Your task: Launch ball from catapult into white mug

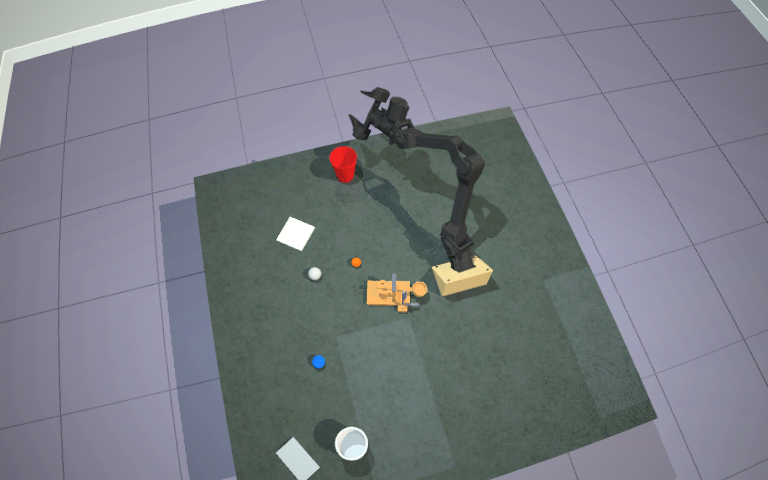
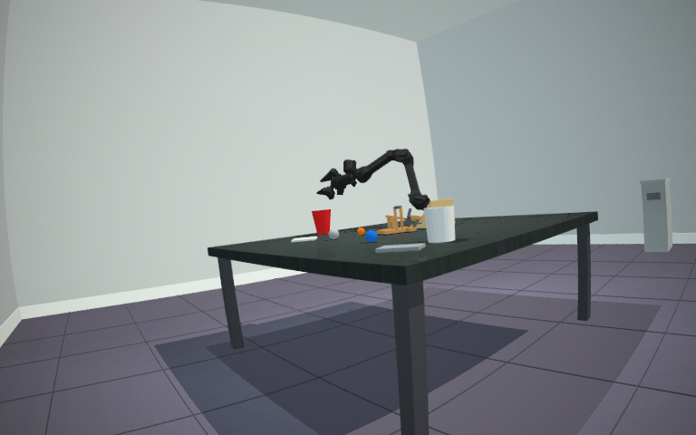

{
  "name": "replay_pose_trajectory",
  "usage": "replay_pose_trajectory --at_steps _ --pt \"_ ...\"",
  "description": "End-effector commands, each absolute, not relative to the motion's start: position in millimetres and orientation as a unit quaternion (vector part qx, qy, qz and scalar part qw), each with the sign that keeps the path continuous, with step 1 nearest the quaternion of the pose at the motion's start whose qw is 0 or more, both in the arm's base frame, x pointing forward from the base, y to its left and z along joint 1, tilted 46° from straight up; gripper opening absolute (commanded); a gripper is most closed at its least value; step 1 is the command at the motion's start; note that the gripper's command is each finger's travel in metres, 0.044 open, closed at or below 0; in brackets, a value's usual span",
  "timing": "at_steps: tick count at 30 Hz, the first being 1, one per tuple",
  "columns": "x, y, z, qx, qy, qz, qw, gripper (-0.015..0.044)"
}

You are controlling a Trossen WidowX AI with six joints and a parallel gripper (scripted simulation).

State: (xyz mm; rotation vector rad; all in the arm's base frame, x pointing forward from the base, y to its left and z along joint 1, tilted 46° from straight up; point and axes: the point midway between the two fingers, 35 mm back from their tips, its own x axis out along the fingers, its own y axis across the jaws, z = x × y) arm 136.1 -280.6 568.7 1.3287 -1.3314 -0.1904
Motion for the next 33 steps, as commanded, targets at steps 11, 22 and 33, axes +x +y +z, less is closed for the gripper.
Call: replay_pose_trajectory --at_steps 11,22,33 --pt "196.5 -299.0 522.1 0.629 -0.499 -0.151 0.576 0.0440" --pt "256.9 -302.8 463.3 0.670 -0.406 -0.231 0.578 0.0440" --pt "314.9 -286.9 393.9 0.686 -0.285 -0.315 0.590 0.0440"
